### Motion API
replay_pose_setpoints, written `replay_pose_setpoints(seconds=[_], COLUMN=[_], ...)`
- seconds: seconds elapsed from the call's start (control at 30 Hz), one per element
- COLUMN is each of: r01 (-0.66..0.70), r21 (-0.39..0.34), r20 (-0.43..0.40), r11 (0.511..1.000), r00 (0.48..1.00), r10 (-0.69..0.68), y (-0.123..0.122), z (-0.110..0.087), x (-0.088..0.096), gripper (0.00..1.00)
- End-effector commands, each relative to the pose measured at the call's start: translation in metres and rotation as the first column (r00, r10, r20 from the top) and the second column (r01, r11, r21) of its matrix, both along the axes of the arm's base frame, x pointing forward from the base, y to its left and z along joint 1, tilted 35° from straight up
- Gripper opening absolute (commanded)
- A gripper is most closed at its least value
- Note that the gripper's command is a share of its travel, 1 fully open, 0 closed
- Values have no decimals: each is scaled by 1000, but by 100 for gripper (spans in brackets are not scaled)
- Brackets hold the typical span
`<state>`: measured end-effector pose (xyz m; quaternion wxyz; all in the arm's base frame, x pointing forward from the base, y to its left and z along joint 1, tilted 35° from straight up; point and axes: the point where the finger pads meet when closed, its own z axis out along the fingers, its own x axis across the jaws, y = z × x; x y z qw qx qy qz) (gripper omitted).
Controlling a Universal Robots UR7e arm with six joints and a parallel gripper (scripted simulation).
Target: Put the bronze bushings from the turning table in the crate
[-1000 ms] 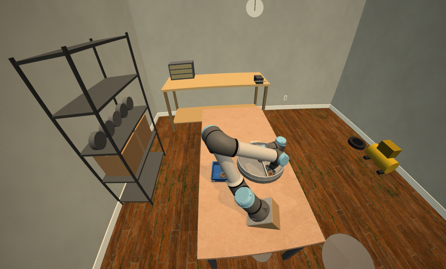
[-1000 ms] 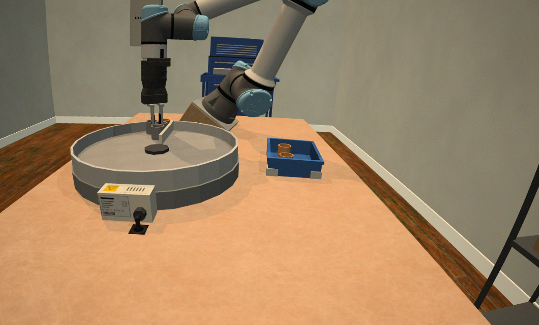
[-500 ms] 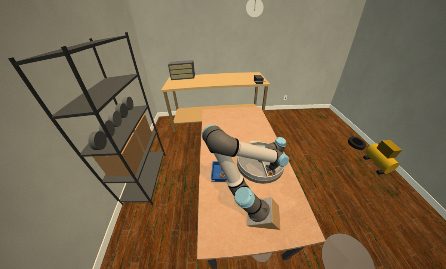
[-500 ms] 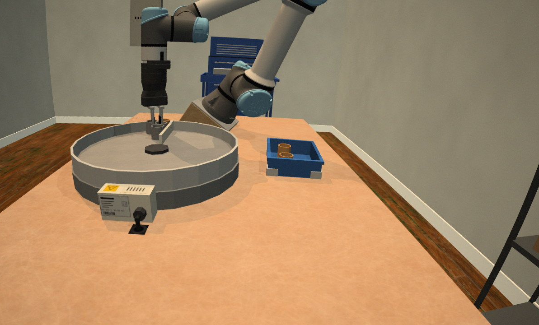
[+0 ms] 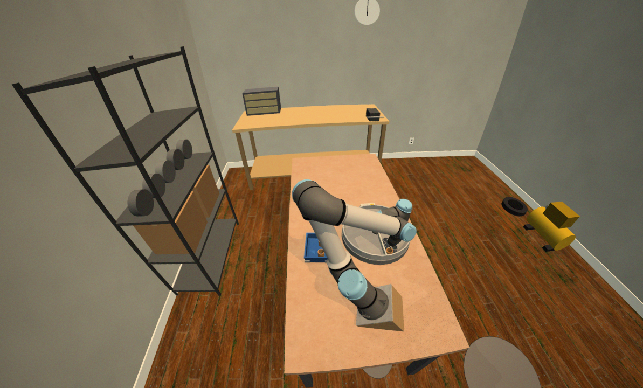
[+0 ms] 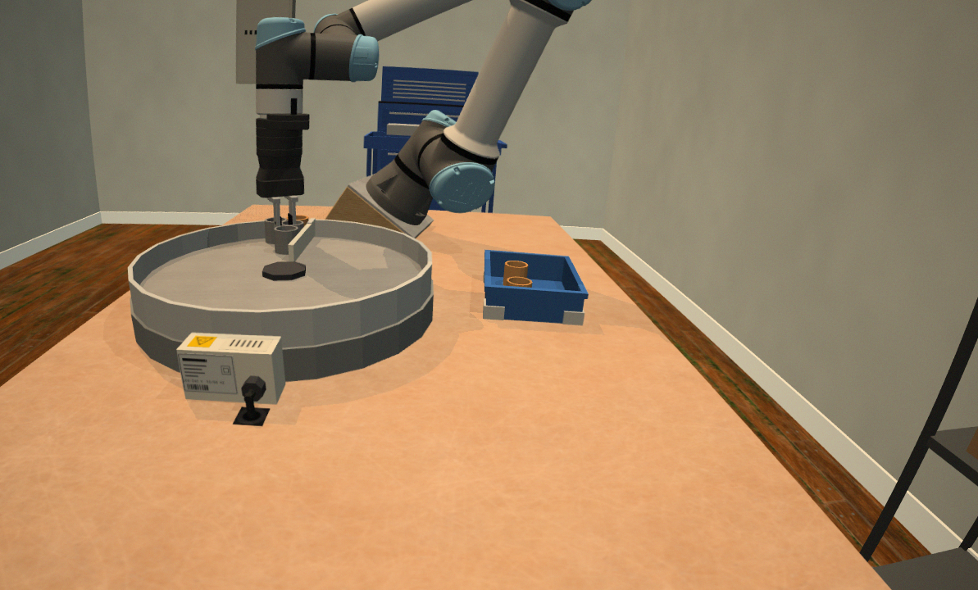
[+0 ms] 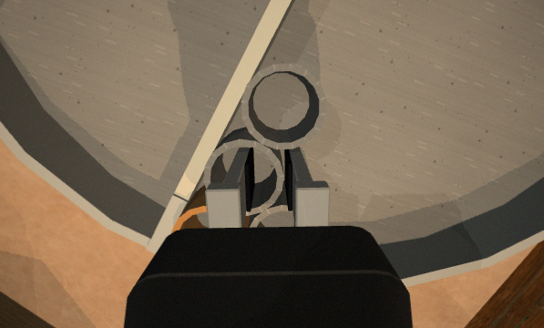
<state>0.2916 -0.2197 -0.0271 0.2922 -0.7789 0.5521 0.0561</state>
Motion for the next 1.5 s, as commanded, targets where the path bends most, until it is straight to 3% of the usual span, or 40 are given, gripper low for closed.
replay_pose_setpoints(seconds=[0.0,0.13,0.17,1.47], r01=[0,0,0,2], r21=[-2,-2,-1,-11], r20=[0,0,0,3], r11=[1000,1000,1000,1000], r00=[1000,1000,1000,1000], r10=[0,0,0,-2], y=[-1,-1,-1,-4], z=[0,0,0,0], x=[0,0,0,1], gripper=[45,45,0,0])
